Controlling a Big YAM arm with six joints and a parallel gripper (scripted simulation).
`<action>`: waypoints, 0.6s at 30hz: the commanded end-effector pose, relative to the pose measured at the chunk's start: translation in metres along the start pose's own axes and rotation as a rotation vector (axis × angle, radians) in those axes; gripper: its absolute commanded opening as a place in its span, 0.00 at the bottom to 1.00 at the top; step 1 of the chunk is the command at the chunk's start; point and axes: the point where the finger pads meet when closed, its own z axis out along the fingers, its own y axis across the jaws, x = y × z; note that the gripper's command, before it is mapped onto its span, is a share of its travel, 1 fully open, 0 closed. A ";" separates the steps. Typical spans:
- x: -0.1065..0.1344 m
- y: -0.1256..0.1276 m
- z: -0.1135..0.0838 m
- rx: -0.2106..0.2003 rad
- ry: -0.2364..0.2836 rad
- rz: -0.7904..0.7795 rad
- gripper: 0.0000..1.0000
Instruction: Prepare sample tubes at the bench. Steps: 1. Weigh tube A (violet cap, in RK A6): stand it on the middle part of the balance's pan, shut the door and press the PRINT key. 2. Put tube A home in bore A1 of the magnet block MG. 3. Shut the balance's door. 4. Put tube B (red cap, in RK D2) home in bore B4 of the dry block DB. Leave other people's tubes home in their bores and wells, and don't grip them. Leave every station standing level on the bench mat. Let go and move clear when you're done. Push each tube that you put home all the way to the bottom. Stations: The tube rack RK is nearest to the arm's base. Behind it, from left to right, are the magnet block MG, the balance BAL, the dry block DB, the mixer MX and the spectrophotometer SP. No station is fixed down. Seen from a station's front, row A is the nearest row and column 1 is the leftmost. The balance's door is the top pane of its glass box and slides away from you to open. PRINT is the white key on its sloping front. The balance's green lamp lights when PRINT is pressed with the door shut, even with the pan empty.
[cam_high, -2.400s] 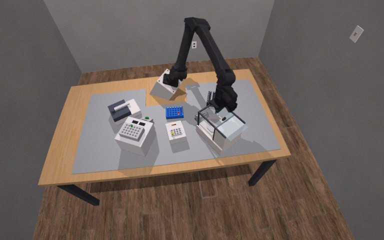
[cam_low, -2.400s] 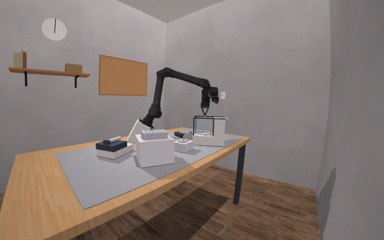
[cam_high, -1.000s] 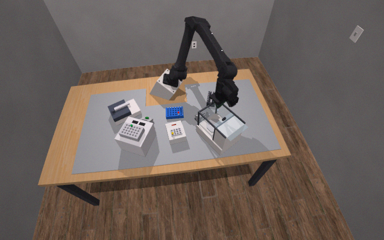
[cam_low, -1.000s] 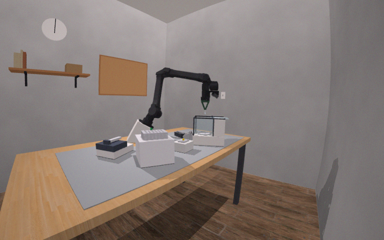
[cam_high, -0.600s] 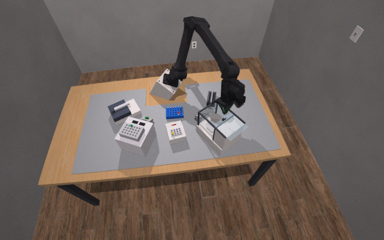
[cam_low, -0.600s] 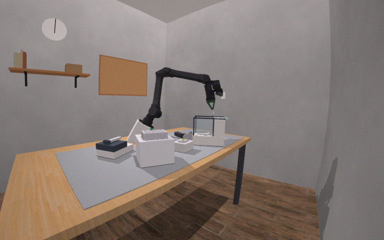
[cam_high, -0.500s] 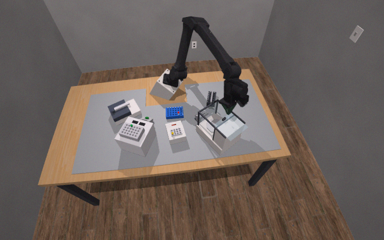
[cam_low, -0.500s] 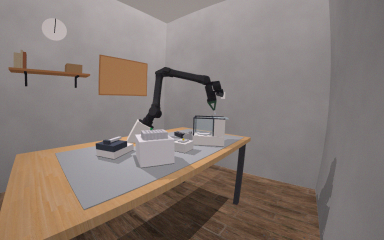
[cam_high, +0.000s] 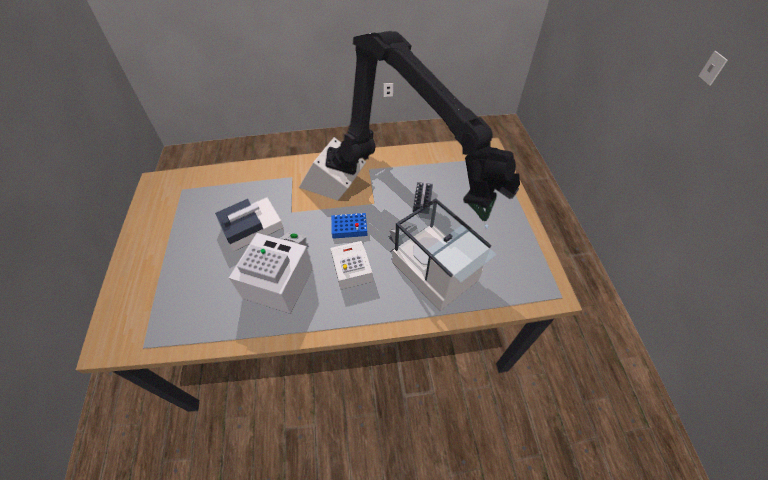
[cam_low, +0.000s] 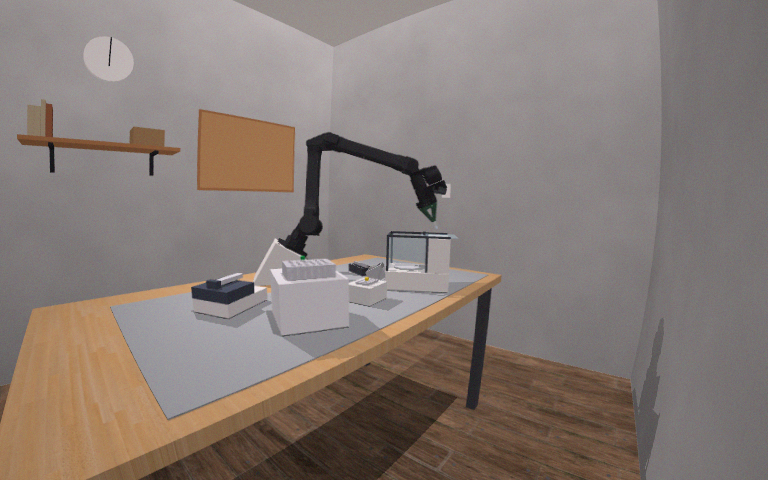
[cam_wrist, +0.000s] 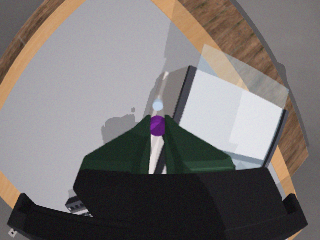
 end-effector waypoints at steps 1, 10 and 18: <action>0.018 0.019 0.013 -0.039 0.079 -0.019 0.09; 0.045 0.058 0.009 -0.056 0.071 -0.024 0.09; 0.095 0.094 0.015 -0.088 0.184 -0.052 0.09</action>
